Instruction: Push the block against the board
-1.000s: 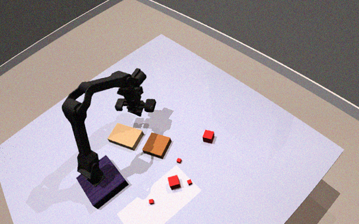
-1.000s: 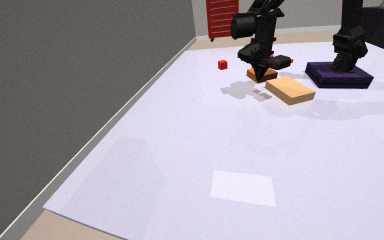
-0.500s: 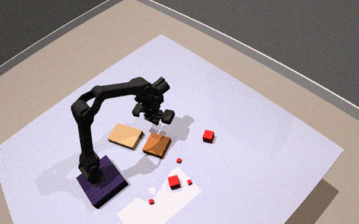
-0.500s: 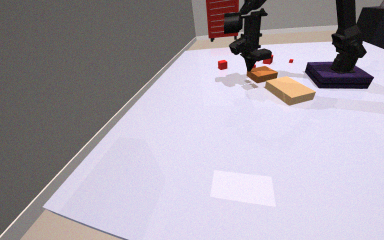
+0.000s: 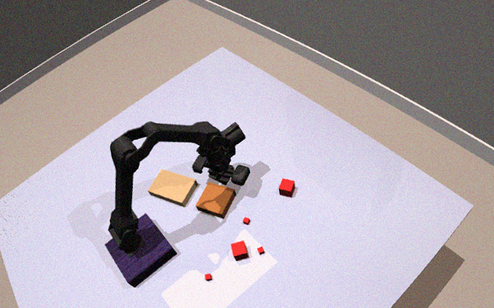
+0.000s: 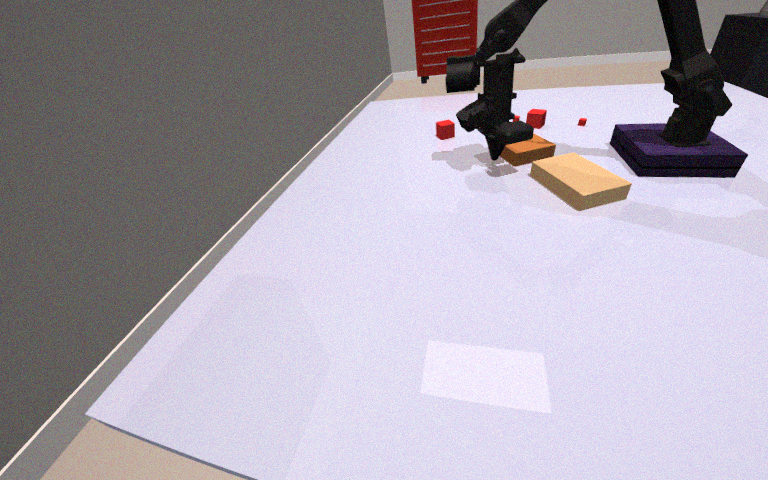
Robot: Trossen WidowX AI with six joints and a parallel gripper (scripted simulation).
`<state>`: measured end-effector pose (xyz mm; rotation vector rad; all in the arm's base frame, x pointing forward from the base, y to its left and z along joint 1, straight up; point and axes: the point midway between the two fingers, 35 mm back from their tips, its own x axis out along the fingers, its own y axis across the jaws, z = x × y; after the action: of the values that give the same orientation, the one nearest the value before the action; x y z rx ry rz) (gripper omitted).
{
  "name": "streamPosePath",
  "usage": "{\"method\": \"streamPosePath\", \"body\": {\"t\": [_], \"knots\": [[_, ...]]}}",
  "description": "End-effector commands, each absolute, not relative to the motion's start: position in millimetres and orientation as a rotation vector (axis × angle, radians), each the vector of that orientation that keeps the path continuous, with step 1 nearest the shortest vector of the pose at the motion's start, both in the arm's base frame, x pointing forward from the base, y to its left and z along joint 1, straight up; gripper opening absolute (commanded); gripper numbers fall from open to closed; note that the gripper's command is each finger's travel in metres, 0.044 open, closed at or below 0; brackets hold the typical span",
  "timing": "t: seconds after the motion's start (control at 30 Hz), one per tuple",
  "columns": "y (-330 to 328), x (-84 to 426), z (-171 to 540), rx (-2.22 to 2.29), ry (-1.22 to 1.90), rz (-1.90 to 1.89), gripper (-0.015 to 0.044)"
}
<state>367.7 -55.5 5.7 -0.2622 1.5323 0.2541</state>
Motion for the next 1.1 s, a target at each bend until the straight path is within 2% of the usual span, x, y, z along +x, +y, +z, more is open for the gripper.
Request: {"method": "streamPosePath", "body": {"t": [0.0, 0.5, 1.07], "knots": [[-57, 368, 5, -0.269, 1.519, 0.25, 0.0], [-65, 346, 4, -0.27, 1.521, 0.25, 0.0], [-58, 369, 6, -0.269, 1.519, 0.25, 0.0]]}}
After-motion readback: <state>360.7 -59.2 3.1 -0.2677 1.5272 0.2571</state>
